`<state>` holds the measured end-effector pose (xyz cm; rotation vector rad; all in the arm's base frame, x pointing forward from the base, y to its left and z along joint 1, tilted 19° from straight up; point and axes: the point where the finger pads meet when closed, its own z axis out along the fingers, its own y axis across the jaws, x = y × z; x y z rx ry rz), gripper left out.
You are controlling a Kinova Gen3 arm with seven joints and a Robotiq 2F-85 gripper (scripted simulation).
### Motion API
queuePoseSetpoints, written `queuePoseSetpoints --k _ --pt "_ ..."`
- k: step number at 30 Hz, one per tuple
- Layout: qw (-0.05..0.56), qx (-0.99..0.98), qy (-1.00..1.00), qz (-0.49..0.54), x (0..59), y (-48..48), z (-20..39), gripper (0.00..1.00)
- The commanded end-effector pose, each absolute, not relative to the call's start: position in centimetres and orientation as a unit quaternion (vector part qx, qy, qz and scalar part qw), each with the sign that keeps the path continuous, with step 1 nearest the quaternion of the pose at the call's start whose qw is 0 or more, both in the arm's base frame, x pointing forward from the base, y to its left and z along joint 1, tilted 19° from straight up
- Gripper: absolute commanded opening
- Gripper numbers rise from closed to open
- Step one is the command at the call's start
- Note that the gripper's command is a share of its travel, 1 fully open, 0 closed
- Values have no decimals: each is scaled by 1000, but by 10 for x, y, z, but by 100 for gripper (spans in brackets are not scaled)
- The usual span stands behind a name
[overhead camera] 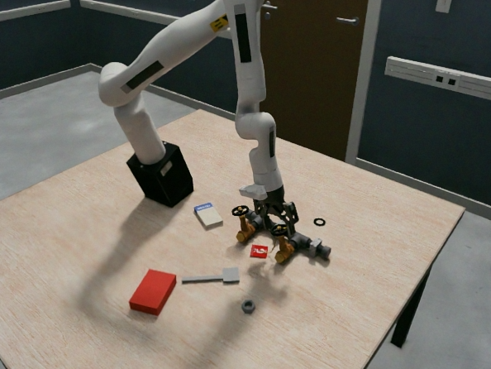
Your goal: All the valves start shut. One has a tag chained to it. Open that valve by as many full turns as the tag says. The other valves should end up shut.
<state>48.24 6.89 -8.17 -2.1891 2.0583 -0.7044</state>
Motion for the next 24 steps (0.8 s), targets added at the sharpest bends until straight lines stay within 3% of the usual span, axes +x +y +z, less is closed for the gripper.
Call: queuePoseSetpoints --k 1,14,24 --pt "28 -709 667 -228 483 69 -81 100" --pt "38 -680 697 -227 483 69 -81 100" --pt "77 -547 805 -217 483 69 -81 100"
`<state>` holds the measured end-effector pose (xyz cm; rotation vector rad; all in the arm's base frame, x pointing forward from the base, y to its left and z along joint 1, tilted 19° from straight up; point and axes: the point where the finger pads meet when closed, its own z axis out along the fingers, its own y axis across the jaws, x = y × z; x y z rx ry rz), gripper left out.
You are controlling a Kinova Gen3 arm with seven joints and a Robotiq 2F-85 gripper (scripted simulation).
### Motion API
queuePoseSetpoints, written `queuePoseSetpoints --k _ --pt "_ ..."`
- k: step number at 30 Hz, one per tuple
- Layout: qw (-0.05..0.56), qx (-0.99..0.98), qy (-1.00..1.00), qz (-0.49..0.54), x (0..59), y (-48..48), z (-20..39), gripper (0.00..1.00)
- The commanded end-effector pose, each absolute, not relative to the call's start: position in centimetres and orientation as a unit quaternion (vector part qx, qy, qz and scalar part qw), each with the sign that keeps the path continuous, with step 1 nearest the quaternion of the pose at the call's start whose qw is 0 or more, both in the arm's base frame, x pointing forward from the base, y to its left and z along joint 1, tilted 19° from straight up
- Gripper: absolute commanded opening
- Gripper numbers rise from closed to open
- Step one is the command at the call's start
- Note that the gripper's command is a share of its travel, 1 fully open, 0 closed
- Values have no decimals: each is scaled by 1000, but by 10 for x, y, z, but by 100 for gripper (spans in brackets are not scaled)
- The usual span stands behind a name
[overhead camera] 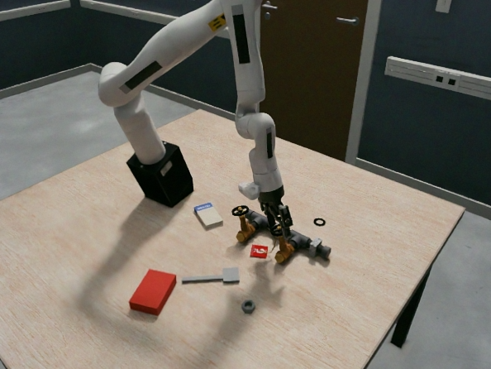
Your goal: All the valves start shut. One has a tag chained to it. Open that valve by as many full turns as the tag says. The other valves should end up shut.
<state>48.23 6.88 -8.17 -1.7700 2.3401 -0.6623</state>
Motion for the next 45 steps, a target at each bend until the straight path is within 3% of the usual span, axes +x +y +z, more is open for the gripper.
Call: queuePoseSetpoints --k 1,7,20,36,45 --pt "83 -526 819 -215 483 69 -81 100" --pt "107 -428 874 -203 483 69 -81 100" --pt "186 -2 973 -136 483 69 -81 100" --pt "226 420 878 -42 483 69 -81 100" --pt "230 537 812 -11 483 69 -81 100"
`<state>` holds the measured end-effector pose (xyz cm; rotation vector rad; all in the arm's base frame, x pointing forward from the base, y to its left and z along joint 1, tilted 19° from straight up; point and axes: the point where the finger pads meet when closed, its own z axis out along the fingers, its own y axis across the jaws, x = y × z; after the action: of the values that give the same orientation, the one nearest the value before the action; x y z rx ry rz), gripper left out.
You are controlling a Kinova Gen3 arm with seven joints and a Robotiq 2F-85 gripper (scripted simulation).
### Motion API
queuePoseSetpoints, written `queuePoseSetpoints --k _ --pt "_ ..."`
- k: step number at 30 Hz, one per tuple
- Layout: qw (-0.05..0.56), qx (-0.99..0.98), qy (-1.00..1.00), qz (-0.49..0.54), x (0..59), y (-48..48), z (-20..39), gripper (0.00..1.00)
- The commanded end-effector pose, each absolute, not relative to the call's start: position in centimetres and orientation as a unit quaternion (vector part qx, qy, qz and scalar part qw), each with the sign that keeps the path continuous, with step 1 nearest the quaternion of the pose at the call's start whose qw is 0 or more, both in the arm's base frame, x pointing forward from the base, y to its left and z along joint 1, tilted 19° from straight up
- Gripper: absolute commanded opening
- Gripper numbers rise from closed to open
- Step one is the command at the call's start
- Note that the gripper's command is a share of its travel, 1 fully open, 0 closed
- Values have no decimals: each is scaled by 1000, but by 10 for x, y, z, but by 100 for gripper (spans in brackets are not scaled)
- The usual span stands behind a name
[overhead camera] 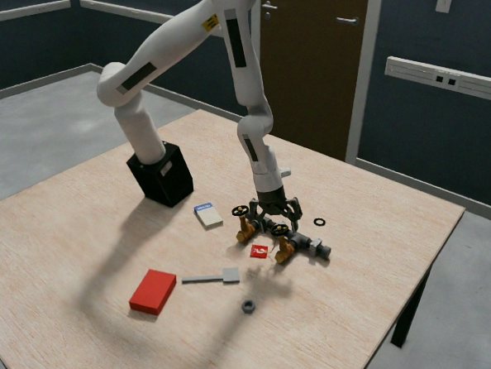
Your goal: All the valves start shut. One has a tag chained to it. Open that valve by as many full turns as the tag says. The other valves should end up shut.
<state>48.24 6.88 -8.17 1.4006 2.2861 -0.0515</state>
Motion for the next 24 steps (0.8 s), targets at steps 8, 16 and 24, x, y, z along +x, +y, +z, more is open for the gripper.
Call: queuePoseSetpoints --k 8,16,24 --pt "230 595 770 6 483 69 -81 100" --pt "230 602 764 9 483 69 -81 100" --pt "230 602 764 9 483 69 -81 59"
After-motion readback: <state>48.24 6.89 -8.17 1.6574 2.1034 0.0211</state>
